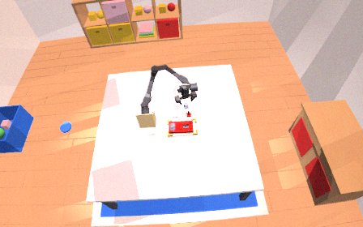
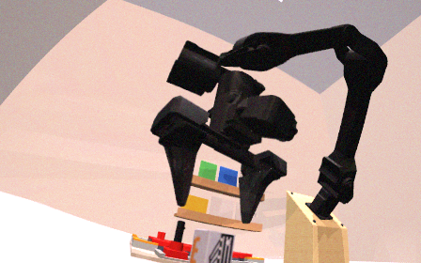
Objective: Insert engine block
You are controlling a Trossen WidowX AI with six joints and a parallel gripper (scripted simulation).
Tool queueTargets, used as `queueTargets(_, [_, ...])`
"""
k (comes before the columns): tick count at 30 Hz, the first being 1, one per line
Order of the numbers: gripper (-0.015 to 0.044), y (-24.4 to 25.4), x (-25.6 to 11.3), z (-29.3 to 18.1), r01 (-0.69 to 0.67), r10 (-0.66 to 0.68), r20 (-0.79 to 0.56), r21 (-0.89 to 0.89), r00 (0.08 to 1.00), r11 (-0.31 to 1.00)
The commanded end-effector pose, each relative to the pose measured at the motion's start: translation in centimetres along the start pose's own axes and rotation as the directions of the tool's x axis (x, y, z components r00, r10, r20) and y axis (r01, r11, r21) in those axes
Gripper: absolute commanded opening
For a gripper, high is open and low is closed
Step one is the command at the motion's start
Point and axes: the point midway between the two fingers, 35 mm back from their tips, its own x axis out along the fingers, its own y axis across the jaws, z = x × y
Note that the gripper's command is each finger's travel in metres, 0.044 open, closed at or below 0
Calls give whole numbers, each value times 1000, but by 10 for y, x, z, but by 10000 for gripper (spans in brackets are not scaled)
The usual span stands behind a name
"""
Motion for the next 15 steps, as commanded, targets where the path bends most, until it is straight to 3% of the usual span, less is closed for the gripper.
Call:
queueTargets(1, [440, 1, 7, -1, -6, 6, 5, 9, 1000, 1000])
queueTargets(15, [440, 0, 30, -2, -6, 6, 5, 9, 1000, 1000])
